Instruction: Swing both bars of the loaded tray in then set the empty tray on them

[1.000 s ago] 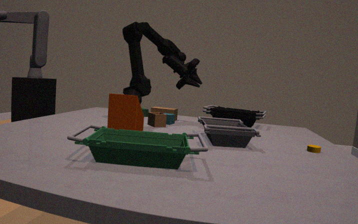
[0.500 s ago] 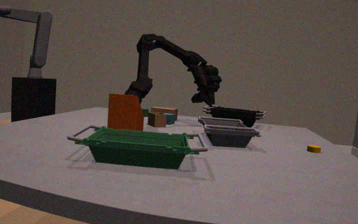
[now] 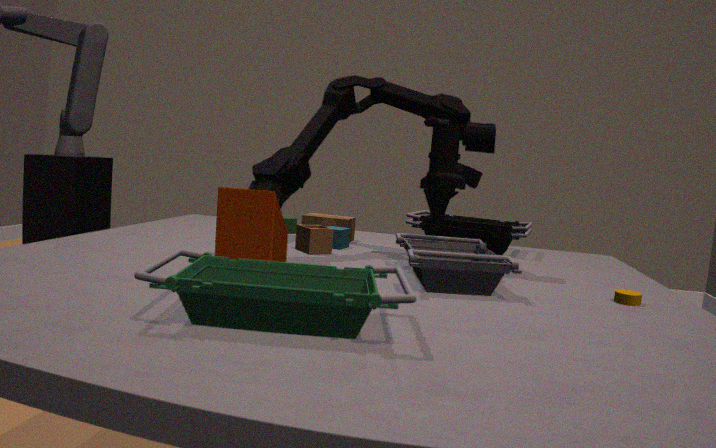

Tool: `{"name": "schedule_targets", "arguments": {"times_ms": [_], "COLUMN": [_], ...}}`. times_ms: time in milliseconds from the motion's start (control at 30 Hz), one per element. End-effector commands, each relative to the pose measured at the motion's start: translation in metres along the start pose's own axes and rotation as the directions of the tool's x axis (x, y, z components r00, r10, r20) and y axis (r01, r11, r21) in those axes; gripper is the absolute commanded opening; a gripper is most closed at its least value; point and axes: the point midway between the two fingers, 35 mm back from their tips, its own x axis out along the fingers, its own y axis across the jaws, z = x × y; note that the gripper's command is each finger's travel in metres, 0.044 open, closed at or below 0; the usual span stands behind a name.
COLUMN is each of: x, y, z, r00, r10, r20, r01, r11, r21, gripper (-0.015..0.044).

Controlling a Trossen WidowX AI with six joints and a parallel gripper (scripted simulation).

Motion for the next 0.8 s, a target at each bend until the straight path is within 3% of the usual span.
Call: {"name": "schedule_targets", "arguments": {"times_ms": [0,233,767], "x": [-0.006,-0.002,0.054], "y": [-0.001,-0.001,0.004], "z": [0.006,0.006,0.007], "r00": [0.997,0.997,0.997], "r10": [0.076,0.076,0.079], "r20": [0.024,0.024,0.025], "r01": [-0.077,-0.077,-0.079], "r11": [0.997,0.997,0.997], "r21": [0.017,0.017,0.016], "gripper": [0.0087,0.0087,0.0087]}}
